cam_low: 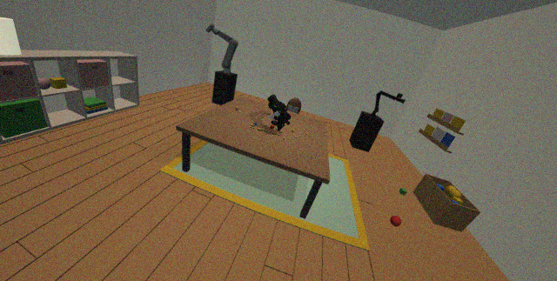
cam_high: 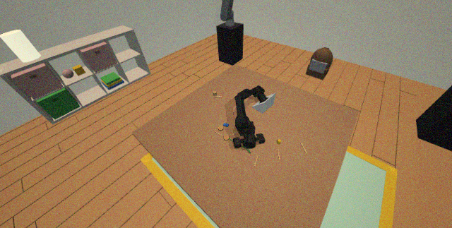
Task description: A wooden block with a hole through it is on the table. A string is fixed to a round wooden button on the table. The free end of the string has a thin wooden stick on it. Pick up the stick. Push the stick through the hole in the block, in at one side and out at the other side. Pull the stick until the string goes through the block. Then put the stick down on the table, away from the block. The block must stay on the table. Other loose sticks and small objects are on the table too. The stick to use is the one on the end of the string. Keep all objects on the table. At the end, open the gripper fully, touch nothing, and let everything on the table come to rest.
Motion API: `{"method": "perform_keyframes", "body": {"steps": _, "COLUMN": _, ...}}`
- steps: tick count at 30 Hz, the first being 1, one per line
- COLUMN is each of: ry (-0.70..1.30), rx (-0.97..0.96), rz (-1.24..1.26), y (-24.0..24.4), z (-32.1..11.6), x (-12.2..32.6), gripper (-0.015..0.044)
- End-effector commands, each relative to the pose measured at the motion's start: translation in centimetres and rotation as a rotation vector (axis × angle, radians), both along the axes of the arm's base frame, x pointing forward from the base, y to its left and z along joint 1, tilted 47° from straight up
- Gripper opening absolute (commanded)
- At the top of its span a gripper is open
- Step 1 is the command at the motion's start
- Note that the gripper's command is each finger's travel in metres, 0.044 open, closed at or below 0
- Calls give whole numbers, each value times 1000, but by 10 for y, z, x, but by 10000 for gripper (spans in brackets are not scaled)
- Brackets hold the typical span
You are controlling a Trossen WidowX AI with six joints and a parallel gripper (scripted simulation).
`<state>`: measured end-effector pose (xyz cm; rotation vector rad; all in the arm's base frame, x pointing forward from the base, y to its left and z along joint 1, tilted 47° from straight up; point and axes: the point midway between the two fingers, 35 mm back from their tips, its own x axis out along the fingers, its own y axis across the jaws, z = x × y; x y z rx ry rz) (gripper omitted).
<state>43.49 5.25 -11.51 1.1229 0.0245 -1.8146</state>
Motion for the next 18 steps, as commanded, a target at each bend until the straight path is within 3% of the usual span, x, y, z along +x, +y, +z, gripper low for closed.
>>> {"method": "perform_keyframes", "body": {"steps": 1, "ry": -9, "rx": 6, "rz": -3, "y": 5, "z": -2, "x": 4, "gripper": 0}}
{"method": "perform_keyframes", "body": {"steps": 18, "ry": -11, "rx": 6, "rz": -6, "y": 1, "z": -12, "x": -3, "gripper": 0}}
